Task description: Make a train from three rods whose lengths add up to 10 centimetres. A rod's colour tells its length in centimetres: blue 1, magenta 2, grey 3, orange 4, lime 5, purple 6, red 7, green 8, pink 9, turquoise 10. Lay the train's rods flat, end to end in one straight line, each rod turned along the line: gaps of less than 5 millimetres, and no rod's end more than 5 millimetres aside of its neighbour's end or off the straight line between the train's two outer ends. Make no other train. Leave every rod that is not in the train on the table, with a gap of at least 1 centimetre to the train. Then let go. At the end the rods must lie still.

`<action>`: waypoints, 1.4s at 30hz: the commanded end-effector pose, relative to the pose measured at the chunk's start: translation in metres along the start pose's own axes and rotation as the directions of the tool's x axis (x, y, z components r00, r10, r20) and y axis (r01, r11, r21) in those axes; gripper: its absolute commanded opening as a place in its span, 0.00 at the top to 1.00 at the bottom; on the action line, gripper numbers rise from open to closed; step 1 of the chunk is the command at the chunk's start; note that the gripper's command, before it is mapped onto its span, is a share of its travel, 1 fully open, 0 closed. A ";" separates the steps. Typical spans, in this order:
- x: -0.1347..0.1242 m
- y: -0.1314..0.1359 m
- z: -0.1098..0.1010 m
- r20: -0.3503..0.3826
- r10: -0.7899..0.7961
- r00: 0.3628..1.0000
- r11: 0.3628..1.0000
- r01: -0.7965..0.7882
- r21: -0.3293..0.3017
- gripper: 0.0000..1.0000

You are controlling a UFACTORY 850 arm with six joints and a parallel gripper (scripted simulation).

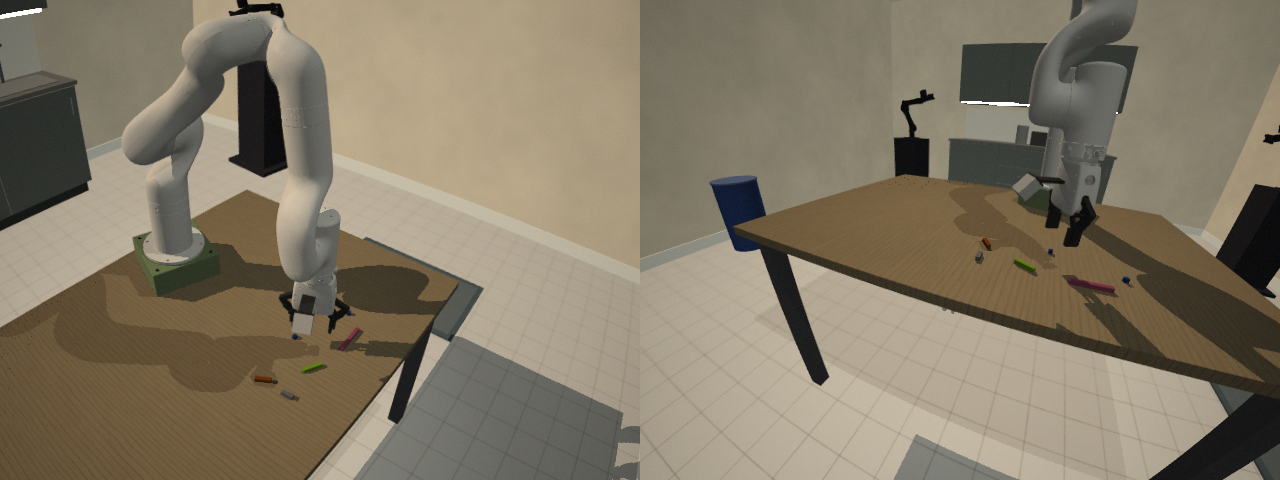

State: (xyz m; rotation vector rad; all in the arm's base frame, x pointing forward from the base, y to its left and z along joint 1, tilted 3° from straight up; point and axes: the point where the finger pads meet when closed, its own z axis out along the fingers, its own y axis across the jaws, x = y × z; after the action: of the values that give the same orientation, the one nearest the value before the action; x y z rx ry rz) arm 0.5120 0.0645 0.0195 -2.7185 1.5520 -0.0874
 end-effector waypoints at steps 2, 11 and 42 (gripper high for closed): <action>0.050 0.013 0.000 0.004 0.136 0.991 0.991 -0.136 0.001 0.00; 0.120 0.045 0.000 0.006 0.339 0.941 0.941 -0.339 0.002 0.00; 0.149 0.062 -0.001 0.007 0.421 0.907 0.907 -0.421 0.003 0.00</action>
State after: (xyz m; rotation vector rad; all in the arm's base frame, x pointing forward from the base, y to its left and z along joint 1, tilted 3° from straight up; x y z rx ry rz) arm 0.5332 -0.0956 0.0237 -2.3072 2.0903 -0.0738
